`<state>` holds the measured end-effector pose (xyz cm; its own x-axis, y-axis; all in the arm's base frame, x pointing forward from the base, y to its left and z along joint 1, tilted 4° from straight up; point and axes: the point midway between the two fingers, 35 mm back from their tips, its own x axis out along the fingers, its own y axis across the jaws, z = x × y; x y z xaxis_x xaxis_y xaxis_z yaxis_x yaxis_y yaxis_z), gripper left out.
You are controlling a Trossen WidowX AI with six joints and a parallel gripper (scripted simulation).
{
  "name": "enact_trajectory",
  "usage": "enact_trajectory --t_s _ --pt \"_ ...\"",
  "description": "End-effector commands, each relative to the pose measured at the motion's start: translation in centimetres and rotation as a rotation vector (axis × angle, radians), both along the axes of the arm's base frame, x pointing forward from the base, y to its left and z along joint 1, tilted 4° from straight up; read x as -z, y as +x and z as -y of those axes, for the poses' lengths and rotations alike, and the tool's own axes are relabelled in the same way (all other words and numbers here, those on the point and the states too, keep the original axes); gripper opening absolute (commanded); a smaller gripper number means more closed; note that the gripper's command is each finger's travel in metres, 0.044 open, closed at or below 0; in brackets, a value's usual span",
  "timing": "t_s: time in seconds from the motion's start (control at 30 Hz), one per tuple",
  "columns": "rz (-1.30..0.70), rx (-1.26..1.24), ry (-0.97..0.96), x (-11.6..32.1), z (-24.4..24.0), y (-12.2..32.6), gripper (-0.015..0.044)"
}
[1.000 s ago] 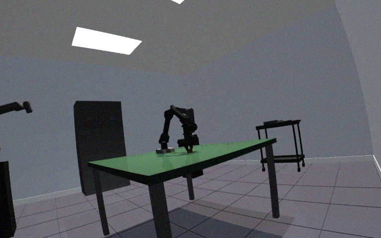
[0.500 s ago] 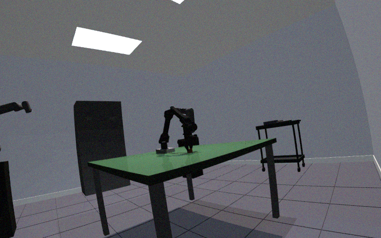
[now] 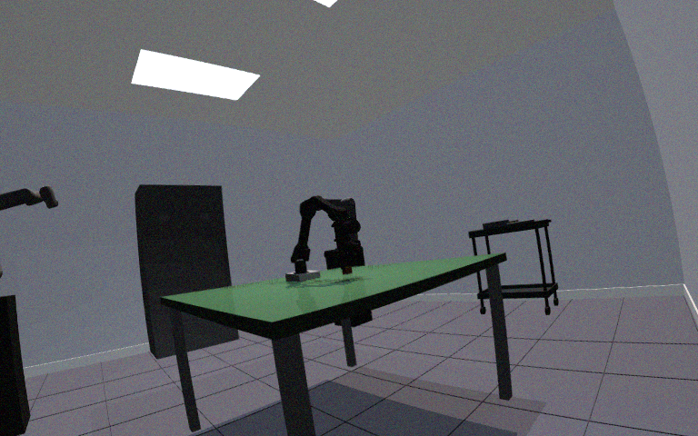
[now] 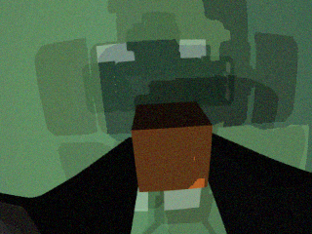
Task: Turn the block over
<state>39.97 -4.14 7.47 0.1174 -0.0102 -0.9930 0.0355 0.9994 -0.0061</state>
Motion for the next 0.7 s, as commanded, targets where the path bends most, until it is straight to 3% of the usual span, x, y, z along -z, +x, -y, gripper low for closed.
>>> enact_trajectory --t_s 0.0,0.67 --pt "0.049 0.005 -0.005 -0.10 0.08 0.09 0.0000" --pt "0.329 0.004 -0.014 0.66 0.12 0.21 0.0000"
